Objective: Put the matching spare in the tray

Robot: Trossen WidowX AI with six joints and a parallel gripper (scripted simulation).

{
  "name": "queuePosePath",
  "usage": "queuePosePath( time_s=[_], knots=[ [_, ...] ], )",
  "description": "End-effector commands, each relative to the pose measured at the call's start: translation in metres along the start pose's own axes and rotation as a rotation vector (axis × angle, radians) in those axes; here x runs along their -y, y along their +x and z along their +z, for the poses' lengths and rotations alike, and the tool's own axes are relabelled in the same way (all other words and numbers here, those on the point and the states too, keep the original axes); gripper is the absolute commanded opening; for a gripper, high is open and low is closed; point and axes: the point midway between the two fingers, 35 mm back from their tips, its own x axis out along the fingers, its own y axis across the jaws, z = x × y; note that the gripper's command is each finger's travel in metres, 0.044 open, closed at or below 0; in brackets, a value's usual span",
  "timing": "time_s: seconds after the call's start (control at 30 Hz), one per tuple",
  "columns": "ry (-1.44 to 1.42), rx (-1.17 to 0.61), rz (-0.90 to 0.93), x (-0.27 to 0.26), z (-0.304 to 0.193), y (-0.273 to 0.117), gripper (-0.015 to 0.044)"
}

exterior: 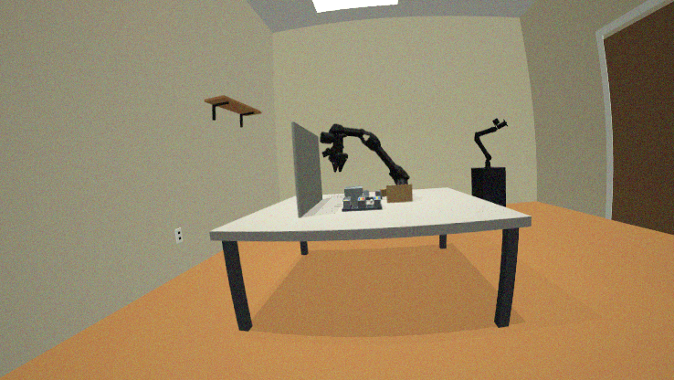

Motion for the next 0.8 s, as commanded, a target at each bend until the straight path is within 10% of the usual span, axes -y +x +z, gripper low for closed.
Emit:
queuePosePath(
  time_s=[0.0, 0.4, 0.77],
  knots=[
    [-0.437, -0.03, 0.019, -0.067, 0.012, 0.018, 0.044],
    [-1.196, -0.071, 0.055, -0.175, 0.01, 0.055, 0.044],
    [-1.209, -0.072, 0.055, -0.177, 0.01, 0.056, 0.044]
  ],
)
